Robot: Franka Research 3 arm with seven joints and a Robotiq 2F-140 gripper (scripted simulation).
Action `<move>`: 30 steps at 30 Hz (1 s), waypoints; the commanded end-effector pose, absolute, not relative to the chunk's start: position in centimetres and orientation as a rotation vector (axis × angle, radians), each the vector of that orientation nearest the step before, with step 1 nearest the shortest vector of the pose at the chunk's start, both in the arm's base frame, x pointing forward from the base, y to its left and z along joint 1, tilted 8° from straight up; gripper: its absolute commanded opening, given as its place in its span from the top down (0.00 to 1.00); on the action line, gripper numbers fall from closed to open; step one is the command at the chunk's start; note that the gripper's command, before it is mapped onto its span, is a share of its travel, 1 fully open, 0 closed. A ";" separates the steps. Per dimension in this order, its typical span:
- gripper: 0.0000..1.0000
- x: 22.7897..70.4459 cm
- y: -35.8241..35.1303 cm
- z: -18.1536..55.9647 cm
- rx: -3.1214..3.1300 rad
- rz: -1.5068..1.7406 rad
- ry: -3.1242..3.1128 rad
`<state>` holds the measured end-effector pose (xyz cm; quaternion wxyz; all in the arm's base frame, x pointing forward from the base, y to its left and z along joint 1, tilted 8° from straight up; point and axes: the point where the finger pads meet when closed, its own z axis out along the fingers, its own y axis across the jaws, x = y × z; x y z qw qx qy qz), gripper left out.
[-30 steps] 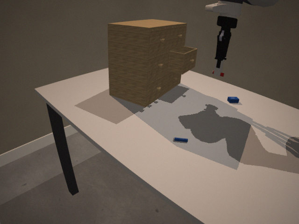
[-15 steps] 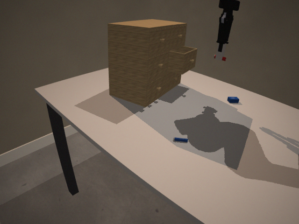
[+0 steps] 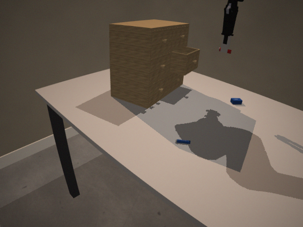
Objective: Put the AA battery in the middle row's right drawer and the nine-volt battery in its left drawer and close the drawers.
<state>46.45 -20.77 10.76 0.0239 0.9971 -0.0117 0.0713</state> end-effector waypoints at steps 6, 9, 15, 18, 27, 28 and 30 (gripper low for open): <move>0.94 46.0 -20.7 10.7 3.087 0.202 -0.007; 0.94 46.0 -20.7 10.7 3.086 0.211 -0.007; 0.94 45.9 -20.7 10.6 3.081 0.276 -0.005; 0.94 45.9 -20.7 10.6 3.079 0.295 -0.005; 0.94 45.5 -20.7 10.3 3.037 0.587 0.002; 0.94 45.4 -20.7 10.2 3.027 0.636 0.003; 0.94 45.3 -20.7 10.1 3.004 0.737 0.006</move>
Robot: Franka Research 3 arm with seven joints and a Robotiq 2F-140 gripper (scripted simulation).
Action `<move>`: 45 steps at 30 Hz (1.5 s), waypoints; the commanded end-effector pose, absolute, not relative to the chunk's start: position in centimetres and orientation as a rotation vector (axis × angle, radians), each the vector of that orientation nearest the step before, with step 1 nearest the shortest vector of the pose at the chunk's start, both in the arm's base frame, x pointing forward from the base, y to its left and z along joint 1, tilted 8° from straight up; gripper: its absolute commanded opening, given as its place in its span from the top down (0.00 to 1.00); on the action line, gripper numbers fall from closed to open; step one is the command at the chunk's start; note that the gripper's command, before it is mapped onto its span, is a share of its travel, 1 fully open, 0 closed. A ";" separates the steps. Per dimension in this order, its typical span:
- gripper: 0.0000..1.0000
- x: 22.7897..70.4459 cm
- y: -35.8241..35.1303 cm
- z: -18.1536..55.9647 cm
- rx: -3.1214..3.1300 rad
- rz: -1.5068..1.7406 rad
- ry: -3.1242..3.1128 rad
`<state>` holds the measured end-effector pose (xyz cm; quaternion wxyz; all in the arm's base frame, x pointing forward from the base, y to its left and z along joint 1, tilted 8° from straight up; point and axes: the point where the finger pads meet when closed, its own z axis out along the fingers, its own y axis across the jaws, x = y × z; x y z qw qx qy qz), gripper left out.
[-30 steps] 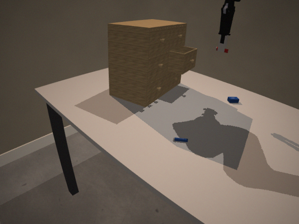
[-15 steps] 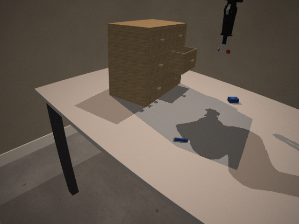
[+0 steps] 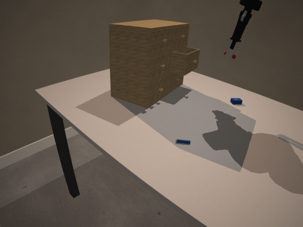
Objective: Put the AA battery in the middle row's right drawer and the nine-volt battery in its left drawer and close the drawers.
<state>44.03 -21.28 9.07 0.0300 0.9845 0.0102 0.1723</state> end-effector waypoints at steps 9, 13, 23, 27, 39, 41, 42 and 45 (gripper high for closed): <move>0.94 44.9 -20.8 9.8 2.903 1.070 0.014; 0.94 44.6 -20.8 9.6 2.835 1.241 0.019; 0.94 44.2 -20.8 9.3 2.708 1.501 0.025; 0.94 44.1 -20.8 9.2 2.654 1.595 0.028; 0.94 43.9 -20.8 9.1 2.580 1.713 0.031; 0.94 43.9 -20.8 9.0 2.577 1.718 0.031; 0.94 43.9 -20.8 9.0 2.577 1.719 0.031; 0.94 43.9 -20.8 9.0 2.576 1.719 0.031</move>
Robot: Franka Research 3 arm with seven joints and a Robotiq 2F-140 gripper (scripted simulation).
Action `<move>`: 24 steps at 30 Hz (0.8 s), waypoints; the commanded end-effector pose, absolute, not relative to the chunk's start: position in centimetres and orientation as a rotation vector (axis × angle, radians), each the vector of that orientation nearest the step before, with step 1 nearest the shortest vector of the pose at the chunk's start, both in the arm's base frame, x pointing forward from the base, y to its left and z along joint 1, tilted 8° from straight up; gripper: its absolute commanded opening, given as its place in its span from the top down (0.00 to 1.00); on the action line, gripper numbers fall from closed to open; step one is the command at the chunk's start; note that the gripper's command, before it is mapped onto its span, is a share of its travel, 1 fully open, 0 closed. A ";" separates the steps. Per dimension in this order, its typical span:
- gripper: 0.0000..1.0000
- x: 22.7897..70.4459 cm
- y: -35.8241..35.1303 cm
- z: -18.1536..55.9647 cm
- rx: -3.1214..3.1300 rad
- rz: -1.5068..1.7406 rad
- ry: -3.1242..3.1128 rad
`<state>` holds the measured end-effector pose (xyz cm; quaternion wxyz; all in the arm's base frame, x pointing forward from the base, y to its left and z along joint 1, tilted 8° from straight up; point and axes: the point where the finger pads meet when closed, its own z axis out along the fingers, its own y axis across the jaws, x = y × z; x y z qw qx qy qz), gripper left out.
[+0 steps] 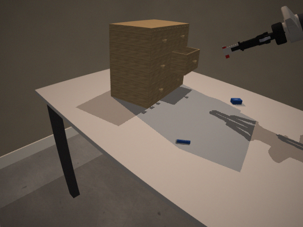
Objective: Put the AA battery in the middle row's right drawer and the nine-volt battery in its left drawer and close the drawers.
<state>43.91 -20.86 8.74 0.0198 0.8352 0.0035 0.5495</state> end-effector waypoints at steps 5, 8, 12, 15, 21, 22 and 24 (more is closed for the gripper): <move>0.94 44.0 -20.8 9.1 2.576 1.719 0.031; 0.94 44.2 -20.8 9.1 2.576 1.719 0.031; 0.94 44.4 -20.8 9.1 2.576 1.719 0.031; 0.94 44.9 -20.8 9.2 2.576 1.719 0.031; 0.94 46.4 -20.8 9.4 2.576 1.719 0.031; 0.94 46.7 -20.8 9.4 2.576 1.719 0.031; 0.94 47.4 -20.8 9.5 2.576 1.719 0.031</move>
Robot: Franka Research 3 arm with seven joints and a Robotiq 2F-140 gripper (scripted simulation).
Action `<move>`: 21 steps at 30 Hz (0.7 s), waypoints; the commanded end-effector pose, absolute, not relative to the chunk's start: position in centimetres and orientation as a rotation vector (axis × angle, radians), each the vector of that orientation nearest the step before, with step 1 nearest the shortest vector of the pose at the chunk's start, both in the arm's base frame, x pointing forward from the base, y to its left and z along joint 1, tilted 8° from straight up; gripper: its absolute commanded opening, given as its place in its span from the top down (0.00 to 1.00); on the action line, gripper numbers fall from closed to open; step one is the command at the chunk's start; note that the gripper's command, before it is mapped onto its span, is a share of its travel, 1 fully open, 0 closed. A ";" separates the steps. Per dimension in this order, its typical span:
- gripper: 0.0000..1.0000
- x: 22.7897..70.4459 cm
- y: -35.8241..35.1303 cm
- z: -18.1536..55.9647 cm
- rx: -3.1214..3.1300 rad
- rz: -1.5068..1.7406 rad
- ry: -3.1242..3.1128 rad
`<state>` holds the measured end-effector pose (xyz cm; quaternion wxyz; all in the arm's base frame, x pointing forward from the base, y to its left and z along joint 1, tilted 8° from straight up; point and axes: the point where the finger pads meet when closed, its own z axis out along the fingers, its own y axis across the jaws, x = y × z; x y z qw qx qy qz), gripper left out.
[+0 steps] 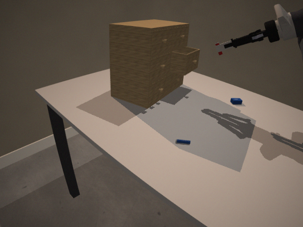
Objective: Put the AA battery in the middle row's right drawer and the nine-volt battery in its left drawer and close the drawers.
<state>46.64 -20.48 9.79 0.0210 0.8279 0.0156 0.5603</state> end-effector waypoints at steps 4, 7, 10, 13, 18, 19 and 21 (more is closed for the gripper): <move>0.94 48.2 -20.8 9.6 2.576 1.719 0.031; 0.94 49.3 -20.8 9.7 2.576 1.719 0.031; 0.94 50.2 -20.8 9.9 2.576 1.719 0.031; 0.94 51.1 -20.8 10.0 2.576 1.719 0.031; 0.94 52.9 -20.8 10.2 2.576 1.719 0.031; 0.94 53.2 -20.8 10.3 2.576 1.719 0.031; 0.94 53.2 -20.8 10.3 2.576 1.719 0.031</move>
